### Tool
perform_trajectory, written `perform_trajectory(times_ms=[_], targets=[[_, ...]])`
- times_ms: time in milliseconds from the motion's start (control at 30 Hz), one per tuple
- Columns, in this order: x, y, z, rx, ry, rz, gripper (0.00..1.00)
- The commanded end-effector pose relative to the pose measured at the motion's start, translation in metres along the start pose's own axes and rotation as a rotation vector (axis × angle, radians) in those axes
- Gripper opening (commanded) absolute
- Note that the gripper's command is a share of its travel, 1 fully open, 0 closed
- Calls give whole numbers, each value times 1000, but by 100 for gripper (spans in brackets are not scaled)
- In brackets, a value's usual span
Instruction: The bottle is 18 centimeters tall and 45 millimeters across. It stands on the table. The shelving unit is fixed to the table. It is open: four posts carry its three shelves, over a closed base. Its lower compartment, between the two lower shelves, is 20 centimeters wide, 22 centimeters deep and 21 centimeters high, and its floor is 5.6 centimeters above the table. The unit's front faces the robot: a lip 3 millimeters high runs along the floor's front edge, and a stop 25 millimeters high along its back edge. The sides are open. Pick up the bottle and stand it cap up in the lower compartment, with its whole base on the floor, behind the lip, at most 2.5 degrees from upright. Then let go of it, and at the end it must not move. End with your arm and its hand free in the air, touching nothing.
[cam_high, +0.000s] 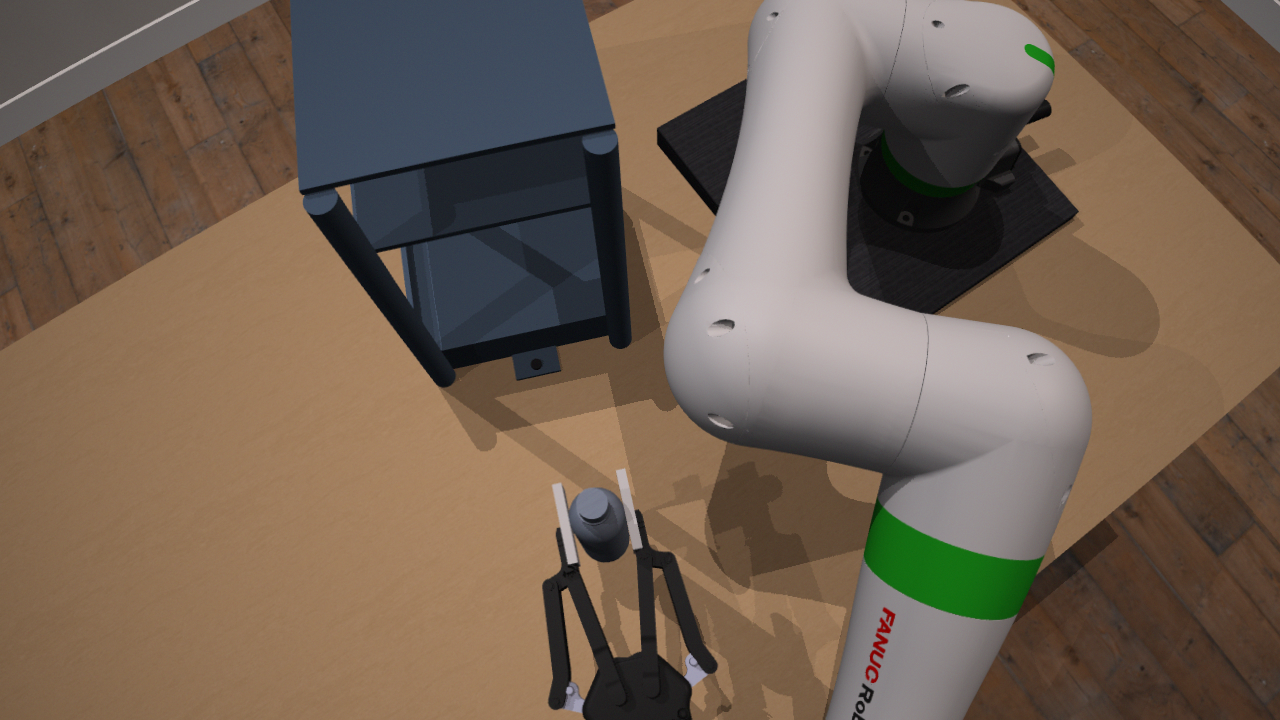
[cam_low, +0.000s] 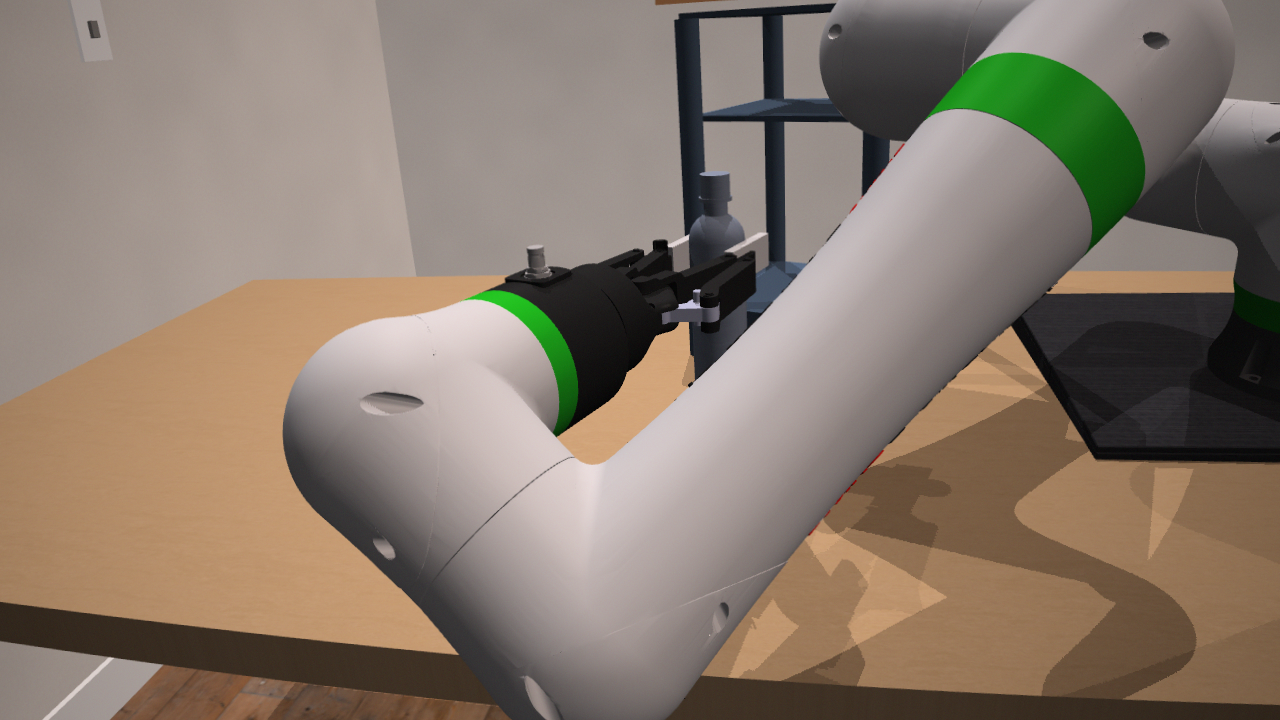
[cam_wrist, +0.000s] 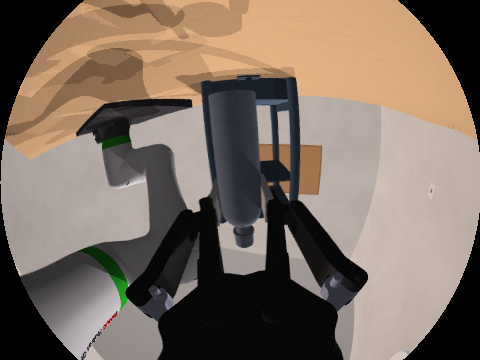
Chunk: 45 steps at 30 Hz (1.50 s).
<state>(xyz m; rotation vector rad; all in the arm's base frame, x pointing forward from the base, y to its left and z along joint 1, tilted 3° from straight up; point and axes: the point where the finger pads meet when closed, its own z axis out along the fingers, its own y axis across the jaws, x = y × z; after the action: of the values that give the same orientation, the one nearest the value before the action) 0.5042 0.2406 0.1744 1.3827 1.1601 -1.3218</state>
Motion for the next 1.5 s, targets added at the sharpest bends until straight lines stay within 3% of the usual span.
perform_trajectory(times_ms=[0,567,1467], targets=[[0,0,1,0,0,0,0],[0,0,21,0,0,0,0],[0,0,94,0,0,0,0]])
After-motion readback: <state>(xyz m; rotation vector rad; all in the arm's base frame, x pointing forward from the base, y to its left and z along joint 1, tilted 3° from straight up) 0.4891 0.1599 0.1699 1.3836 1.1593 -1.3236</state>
